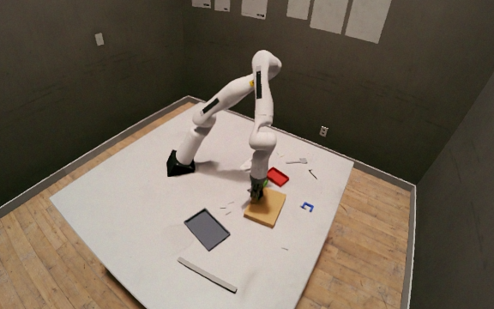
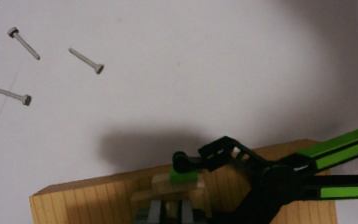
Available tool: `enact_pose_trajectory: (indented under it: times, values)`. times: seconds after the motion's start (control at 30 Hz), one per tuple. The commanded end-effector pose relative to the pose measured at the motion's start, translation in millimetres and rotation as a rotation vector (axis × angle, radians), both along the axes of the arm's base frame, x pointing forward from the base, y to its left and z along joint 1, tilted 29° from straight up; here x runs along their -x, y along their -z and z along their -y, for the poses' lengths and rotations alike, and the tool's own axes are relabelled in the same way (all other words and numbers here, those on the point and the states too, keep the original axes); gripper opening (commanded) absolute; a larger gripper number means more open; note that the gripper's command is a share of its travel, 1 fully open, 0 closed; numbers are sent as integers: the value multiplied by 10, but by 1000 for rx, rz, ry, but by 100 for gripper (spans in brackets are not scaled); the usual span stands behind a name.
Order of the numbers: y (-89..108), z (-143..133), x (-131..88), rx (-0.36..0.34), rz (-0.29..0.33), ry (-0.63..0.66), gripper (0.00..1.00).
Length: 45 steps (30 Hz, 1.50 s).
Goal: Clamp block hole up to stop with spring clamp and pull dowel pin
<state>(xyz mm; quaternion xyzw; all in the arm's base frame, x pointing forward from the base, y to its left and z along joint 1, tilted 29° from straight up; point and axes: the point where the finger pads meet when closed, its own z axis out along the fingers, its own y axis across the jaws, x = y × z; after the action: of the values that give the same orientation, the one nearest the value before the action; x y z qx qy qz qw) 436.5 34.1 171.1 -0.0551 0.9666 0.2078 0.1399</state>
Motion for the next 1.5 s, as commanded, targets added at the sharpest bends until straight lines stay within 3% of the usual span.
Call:
enact_pose_trajectory:
  times: [0.0,1.47]
  values:
    - [-23,24,-21,13,22,-27,10]
    - [-28,25,-24,92,152,-299,10]
